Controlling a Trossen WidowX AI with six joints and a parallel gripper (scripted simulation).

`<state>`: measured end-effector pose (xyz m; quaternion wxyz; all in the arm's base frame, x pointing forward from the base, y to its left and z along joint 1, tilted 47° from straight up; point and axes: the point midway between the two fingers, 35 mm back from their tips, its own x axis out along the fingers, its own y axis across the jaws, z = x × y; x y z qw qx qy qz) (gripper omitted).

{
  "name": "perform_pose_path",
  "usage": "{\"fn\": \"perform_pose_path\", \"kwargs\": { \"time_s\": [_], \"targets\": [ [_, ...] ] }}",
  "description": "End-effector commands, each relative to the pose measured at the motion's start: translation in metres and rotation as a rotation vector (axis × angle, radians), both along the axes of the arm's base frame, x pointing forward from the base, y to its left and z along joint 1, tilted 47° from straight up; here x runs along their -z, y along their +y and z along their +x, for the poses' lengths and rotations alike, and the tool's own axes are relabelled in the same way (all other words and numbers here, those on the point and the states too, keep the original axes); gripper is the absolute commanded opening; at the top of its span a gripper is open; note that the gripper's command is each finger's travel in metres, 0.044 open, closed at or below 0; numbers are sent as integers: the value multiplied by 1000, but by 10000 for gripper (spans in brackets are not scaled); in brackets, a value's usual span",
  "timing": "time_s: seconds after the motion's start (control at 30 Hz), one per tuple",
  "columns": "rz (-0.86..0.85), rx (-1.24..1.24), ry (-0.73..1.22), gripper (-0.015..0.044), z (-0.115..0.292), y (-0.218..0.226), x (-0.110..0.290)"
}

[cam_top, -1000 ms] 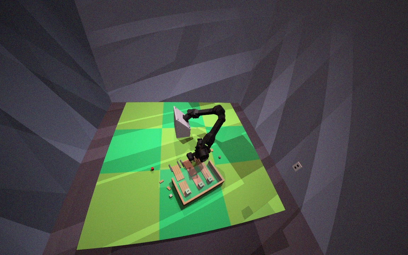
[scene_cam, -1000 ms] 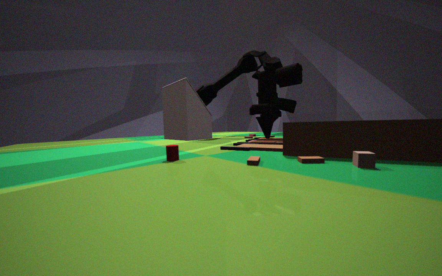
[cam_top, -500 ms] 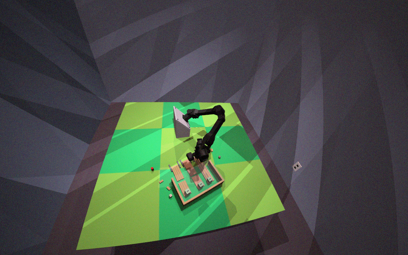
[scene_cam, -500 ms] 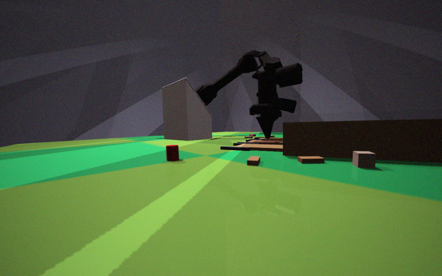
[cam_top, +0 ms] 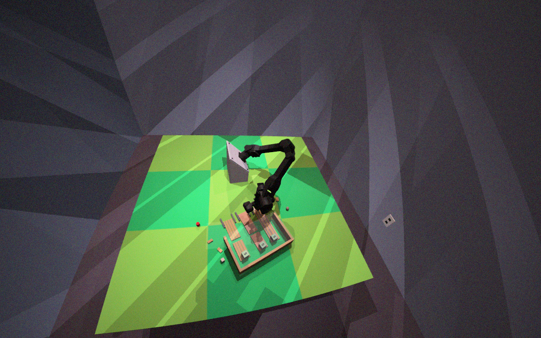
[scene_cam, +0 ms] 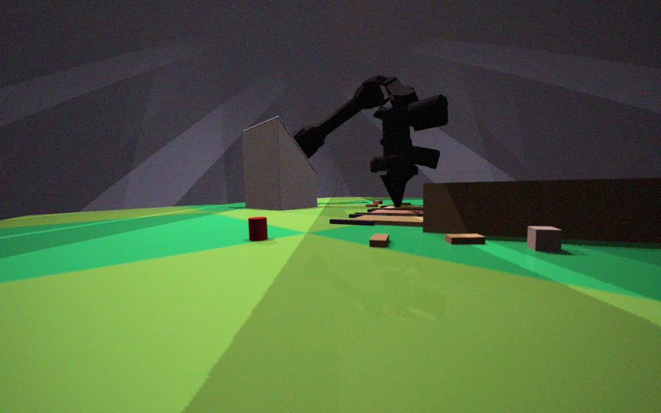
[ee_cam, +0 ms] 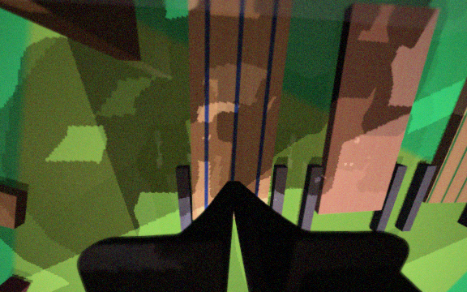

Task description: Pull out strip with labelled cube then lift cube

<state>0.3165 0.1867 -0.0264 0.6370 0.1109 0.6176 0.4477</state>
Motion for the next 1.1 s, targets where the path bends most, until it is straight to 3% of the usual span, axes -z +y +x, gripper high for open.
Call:
{"fn": "perform_pose_path", "kwargs": {
  "time_s": [0.0,1.07],
  "targets": [
    [1,-5,14,0,-11,-3,5],
    [-1,-5,17,0,-53,-23,18]
  ]
}}
